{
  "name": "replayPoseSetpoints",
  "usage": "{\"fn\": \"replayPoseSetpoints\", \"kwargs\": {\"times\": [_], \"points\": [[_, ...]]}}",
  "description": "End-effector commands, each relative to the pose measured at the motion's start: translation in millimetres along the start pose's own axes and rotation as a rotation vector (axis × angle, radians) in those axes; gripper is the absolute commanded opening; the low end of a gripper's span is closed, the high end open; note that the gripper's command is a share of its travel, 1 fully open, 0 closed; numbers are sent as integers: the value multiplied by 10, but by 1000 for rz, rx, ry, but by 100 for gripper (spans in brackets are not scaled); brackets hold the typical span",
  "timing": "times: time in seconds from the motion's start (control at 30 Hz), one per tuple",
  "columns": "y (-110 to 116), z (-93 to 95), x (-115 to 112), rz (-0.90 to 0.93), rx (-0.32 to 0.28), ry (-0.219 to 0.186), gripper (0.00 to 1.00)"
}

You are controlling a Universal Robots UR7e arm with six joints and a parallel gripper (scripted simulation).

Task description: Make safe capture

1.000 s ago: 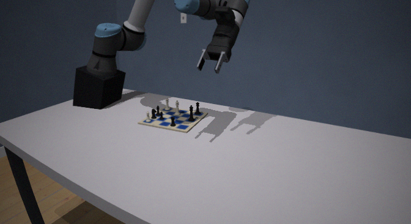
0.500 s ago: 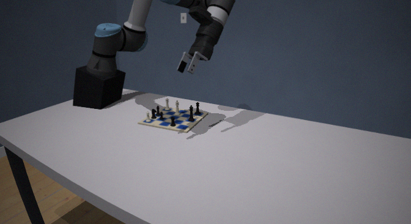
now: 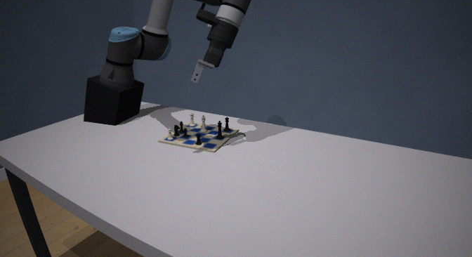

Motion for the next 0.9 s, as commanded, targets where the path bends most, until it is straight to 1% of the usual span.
{"fn": "replayPoseSetpoints", "kwargs": {"times": [0.0,0.03,0.13,0.17,0.23,0.27,0.33,0.37,0.43,0.47,0.53,0.6,0.87], "points": [[-109,31,208,170,-32,64,100],[-109,31,208,170,-32,64,100],[-175,51,414,329,-51,126,100],[-175,51,414,329,-51,126,100],[-210,58,552,436,-61,170,100],[-210,58,552,436,-61,170,100],[-237,59,689,545,-67,215,100],[-237,59,689,545,-67,215,100],[-256,55,825,654,-70,261,100],[-256,55,825,654,-70,261,100],[-268,46,957,763,-71,308,100],[-268,46,957,763,-71,308,100],[127,11,556,691,23,389,100]]}}
Point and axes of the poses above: the point where the finger pads meet when closed, its own z axis out along the fingers, its own x axis across the jaws, y = z × x, the point moved 3 cm from there along -z, back along the fingers, and after that the axes turned 11 degrees about -z, right-handed, at the moved point
